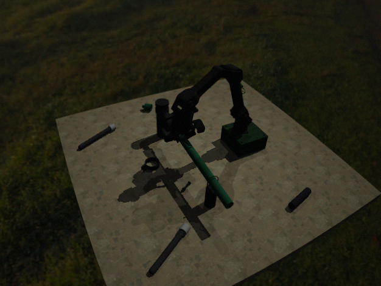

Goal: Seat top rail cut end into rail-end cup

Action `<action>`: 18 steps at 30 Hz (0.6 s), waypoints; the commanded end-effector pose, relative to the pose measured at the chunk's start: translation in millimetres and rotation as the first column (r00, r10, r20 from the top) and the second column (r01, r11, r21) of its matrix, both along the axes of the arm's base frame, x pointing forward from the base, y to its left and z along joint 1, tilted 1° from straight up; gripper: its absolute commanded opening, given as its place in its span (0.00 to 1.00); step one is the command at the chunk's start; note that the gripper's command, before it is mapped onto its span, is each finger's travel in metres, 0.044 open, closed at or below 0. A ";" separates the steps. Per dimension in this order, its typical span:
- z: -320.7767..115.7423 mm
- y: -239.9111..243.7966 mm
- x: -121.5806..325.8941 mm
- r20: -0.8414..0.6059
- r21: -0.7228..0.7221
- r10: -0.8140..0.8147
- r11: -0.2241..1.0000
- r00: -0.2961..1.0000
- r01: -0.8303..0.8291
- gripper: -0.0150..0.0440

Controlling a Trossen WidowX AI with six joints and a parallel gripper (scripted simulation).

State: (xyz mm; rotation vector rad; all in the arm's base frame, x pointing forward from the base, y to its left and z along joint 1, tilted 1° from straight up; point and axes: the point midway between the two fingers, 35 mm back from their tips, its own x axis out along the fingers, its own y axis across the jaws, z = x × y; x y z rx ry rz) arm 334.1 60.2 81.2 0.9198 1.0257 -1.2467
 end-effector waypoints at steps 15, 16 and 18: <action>2.6 -4.0 -0.5 0.003 -0.010 -0.003 1.000 1.000 0.003 0.25; 1.9 -2.9 -0.4 0.002 -0.007 -0.002 1.000 1.000 0.002 0.25; 0.4 -0.8 -0.2 0.000 -0.001 -0.001 1.000 1.000 0.001 0.25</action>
